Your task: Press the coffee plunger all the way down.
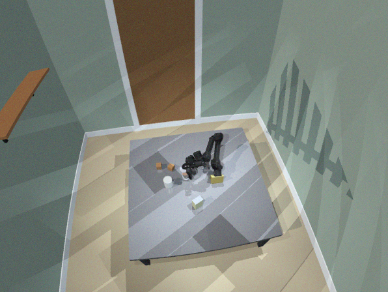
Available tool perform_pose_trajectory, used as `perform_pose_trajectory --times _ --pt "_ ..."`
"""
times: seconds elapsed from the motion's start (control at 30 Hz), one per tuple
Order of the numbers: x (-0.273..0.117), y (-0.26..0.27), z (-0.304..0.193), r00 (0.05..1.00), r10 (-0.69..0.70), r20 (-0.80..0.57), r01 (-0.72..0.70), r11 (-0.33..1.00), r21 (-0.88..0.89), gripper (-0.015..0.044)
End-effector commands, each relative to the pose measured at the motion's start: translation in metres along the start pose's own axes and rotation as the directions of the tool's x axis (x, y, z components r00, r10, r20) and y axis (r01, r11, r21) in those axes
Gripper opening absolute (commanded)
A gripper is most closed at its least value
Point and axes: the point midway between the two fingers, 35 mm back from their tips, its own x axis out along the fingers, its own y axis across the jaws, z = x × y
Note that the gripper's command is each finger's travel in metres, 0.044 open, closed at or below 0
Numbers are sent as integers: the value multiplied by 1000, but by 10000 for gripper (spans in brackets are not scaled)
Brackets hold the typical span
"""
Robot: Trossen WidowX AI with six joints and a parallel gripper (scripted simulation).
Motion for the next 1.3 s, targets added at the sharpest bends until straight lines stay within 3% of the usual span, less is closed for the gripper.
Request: perform_pose_trajectory --times 0.0,1.2,1.27 --pt "3 0 -7 1000 -15 -22 15 999 -31 120" --pt "3 3 -3 1000 -9 -12 9 1000 -18 120" --pt "3 3 -3 1000 -9 -12 9 1000 -18 172"
